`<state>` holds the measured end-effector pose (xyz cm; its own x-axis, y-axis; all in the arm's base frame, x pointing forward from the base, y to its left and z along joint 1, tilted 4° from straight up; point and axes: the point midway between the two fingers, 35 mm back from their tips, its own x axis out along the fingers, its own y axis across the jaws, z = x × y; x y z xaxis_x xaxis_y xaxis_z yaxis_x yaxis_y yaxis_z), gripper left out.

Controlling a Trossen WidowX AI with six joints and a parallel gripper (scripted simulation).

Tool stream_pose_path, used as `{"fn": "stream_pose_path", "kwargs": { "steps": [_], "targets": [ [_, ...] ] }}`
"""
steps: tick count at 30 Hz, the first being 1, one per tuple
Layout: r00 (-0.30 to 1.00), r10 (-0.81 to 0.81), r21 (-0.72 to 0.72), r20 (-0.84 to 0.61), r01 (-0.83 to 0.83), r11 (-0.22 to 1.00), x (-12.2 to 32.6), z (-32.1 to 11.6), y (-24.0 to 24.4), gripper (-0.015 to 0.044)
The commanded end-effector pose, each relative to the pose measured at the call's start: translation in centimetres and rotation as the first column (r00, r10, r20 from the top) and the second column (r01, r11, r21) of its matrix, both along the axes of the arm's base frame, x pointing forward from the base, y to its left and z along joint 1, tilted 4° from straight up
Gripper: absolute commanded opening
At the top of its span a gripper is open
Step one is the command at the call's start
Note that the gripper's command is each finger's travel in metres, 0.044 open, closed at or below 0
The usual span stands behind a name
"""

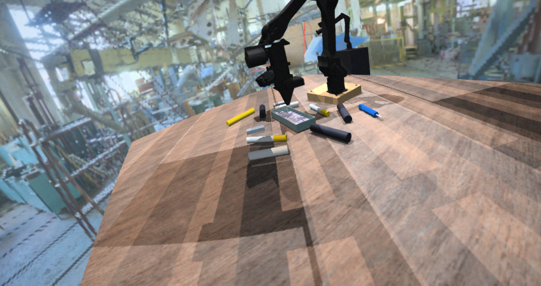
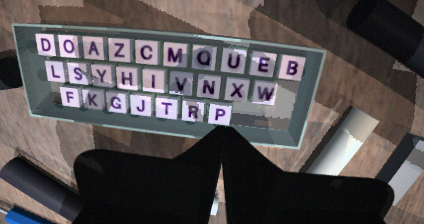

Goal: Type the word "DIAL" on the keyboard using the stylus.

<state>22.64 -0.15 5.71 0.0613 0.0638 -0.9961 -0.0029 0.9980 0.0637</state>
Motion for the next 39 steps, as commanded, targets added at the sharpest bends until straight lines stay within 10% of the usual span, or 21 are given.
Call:
{"fn": "stream_pose_path", "kwargs": {
  "steps": [1,39],
  "targets": [
    [1.0,-0.001,0.001,-0.002,0.001,1.0,-1.1,-0.1,0.8,0.0],
    [1.0,-0.004,0.013,0.005,0.004,1.0,-1.3,5.8,8.1,0.0]
  ]
}}
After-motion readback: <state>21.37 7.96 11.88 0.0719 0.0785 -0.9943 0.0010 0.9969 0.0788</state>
